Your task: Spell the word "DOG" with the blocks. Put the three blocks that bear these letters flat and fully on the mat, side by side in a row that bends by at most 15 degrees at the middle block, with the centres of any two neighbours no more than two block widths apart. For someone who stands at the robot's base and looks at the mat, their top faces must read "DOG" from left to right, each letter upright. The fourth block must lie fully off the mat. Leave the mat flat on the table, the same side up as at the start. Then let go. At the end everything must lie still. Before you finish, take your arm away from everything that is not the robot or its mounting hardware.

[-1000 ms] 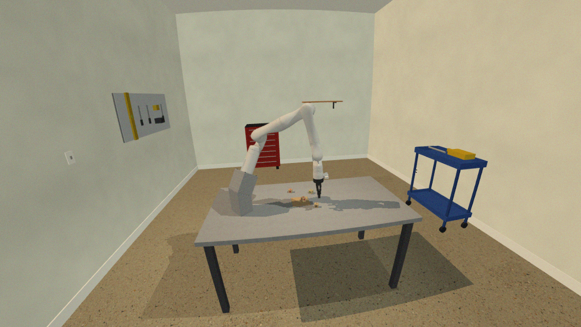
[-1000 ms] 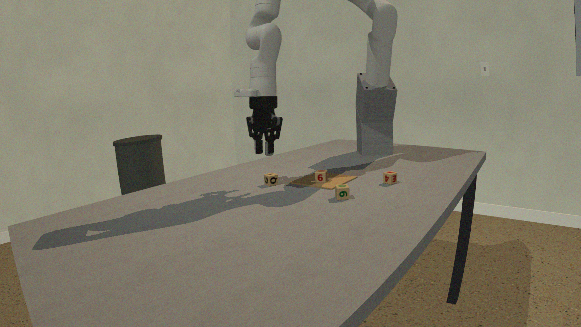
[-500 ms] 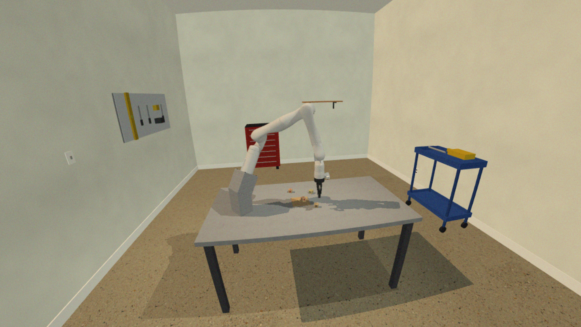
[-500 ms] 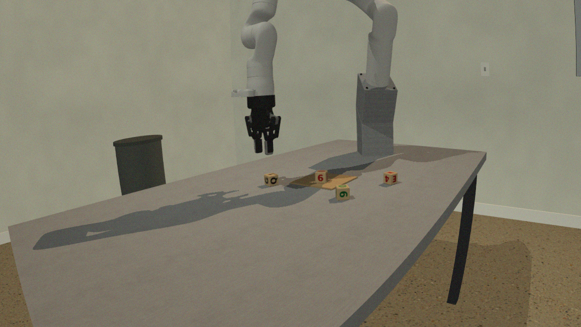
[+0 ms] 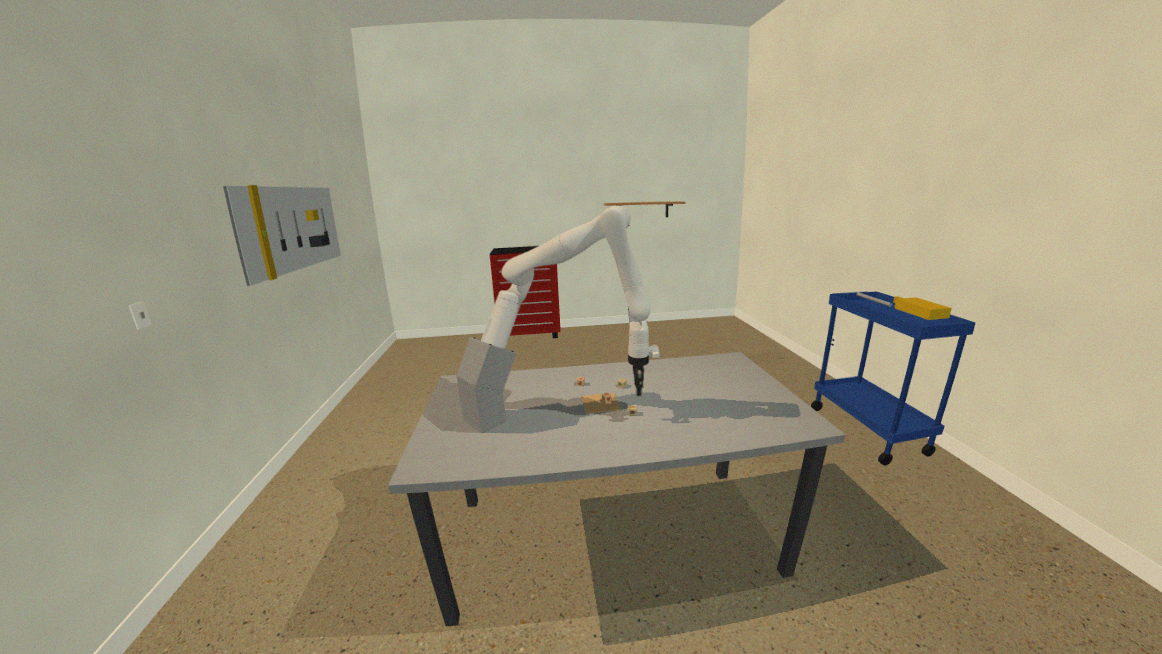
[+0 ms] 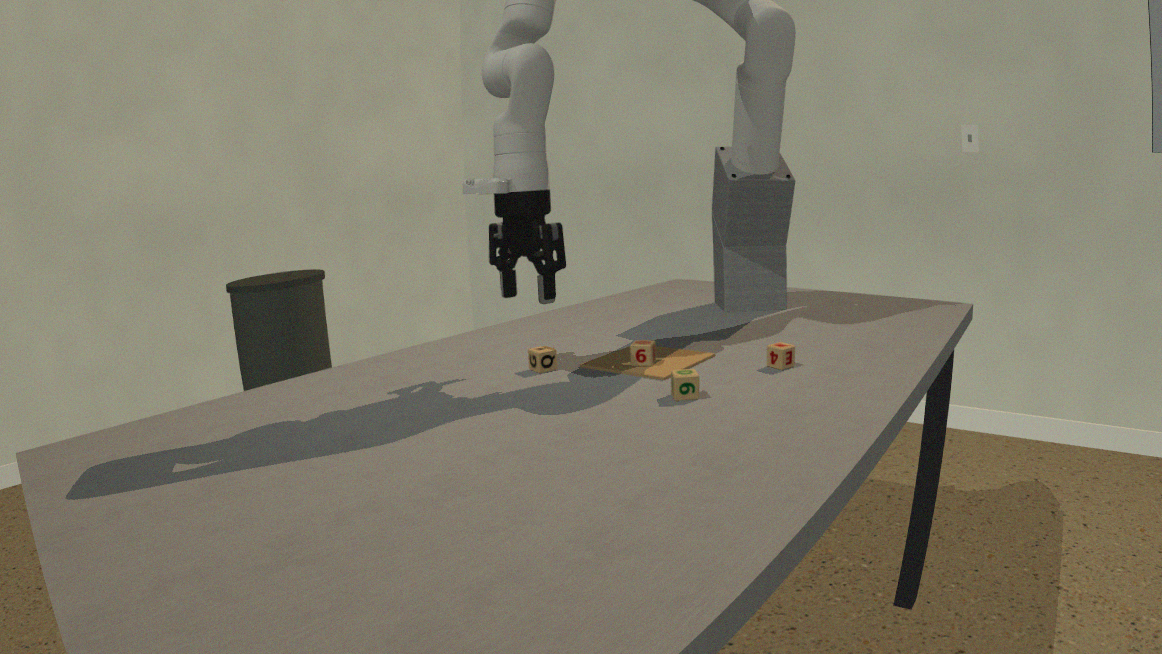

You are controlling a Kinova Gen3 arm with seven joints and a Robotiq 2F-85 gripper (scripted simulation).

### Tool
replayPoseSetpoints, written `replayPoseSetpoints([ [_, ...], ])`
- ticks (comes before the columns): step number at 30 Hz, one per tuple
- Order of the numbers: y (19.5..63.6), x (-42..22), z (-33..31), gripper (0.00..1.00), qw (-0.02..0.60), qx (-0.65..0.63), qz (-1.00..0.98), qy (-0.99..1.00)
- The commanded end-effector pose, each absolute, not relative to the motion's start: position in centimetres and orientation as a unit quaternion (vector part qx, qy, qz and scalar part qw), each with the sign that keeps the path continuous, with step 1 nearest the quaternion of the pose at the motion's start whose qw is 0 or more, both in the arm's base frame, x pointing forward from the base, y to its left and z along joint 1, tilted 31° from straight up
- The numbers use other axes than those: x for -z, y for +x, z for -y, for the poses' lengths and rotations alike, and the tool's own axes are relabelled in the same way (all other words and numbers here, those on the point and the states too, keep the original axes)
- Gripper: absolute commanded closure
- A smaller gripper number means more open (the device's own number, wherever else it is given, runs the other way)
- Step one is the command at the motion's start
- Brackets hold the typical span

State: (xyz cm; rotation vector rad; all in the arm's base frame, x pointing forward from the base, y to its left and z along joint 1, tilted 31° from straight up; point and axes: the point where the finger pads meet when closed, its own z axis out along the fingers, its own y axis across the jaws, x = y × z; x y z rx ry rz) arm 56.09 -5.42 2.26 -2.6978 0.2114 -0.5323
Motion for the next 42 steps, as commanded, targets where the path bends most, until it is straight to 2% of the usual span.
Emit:
replayPoseSetpoints([
  [1, 55.8, -2.2, 5.4, 0.00, 0.195, 0.186, -0.089, -0.959],
  [10, 54.4, -1.8, 5.5, 0.00, 0.202, 0.176, -0.148, -0.952],
  [11, 54.5, -1.8, 5.5, 0.33, 0.200, 0.178, -0.144, -0.953],
  [42, 54.6, -1.8, 5.3, 0.33, 0.203, 0.178, -0.143, -0.952],
])
